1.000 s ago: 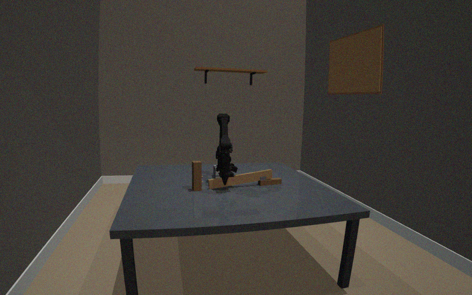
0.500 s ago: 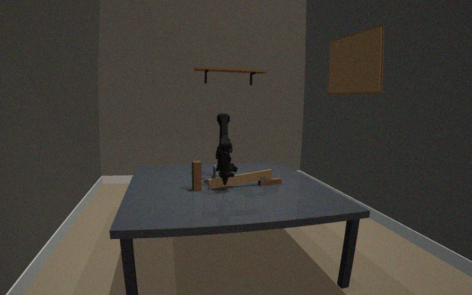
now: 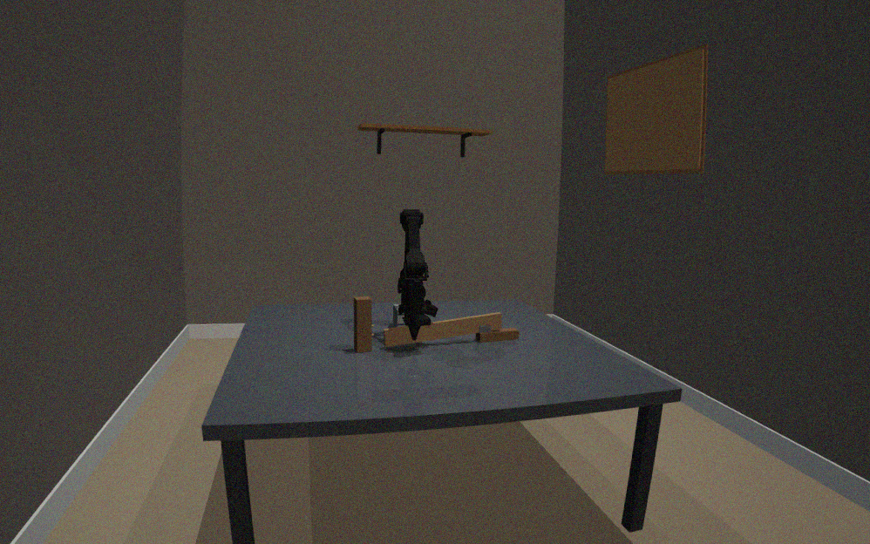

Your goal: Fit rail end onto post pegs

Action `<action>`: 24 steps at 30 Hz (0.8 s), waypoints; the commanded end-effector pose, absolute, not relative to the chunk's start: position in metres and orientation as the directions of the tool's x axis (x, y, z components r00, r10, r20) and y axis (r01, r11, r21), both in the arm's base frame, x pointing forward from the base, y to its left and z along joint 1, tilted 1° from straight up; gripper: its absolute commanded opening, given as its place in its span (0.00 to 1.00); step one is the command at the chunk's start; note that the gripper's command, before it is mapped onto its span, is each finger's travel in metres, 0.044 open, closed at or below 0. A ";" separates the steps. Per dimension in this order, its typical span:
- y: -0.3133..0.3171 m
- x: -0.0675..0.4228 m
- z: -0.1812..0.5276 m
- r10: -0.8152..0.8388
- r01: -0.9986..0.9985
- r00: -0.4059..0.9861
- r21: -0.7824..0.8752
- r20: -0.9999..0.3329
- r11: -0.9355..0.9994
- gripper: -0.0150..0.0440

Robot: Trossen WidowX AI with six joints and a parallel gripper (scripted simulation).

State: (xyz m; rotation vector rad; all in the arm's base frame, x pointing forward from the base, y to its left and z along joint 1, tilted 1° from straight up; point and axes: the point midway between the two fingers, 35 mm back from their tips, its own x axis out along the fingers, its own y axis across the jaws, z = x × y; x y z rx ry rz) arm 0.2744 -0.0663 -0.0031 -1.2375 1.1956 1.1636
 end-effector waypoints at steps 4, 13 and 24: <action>-0.066 0.277 0.004 -0.016 -0.999 0.051 -0.051 -0.999 0.006 0.25; -0.066 0.278 0.009 -0.016 -0.999 0.051 -0.051 -0.999 0.006 0.25; -0.066 0.278 0.014 -0.016 -0.999 0.051 -0.051 -0.999 0.006 0.25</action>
